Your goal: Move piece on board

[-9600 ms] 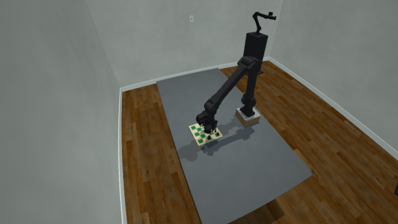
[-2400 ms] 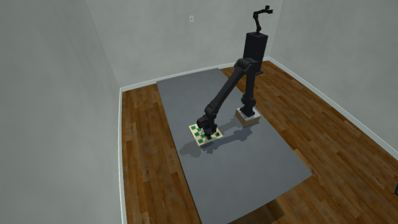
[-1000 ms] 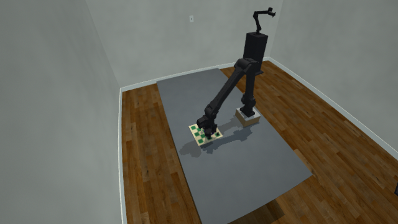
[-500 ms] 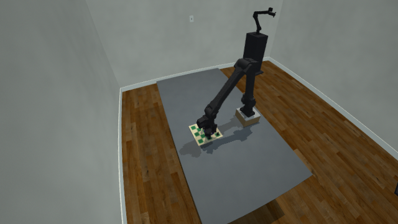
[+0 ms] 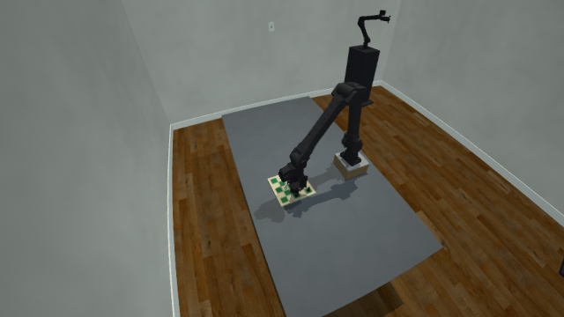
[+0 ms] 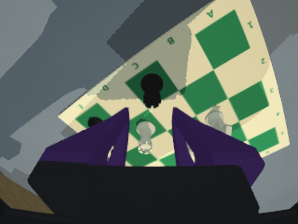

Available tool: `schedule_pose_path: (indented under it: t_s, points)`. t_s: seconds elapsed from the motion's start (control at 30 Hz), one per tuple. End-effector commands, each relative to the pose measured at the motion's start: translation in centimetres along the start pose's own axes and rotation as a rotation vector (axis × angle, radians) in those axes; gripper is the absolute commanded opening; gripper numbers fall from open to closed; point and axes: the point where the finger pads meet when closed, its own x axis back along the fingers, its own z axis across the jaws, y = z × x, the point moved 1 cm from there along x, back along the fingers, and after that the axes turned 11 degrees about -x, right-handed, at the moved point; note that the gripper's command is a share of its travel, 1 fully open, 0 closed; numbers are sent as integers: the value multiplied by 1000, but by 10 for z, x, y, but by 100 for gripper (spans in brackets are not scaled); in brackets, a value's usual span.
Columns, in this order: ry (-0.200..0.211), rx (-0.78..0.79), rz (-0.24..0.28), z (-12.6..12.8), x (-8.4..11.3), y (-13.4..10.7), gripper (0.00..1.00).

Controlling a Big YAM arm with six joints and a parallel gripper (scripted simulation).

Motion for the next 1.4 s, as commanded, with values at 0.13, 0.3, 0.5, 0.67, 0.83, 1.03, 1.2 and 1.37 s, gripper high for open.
schedule_pose_path:
  t_s: [0.13, 0.3, 0.5, 0.67, 0.83, 1.03, 1.2, 1.37]
  points:
    - [-11, 3, -15, 0, 3, 4, 36]
    - [-20, 3, -28, -7, 8, 17, 36]
    - [-33, 4, -47, -11, 16, 25, 36]
    - [-32, 4, -46, -11, 16, 25, 36]
    - [-32, 4, -46, -11, 16, 25, 36]
    - [-32, 4, -46, -11, 16, 25, 36]
    - [-32, 4, -46, -11, 16, 25, 36]
    - [-32, 4, -46, -11, 16, 25, 36]
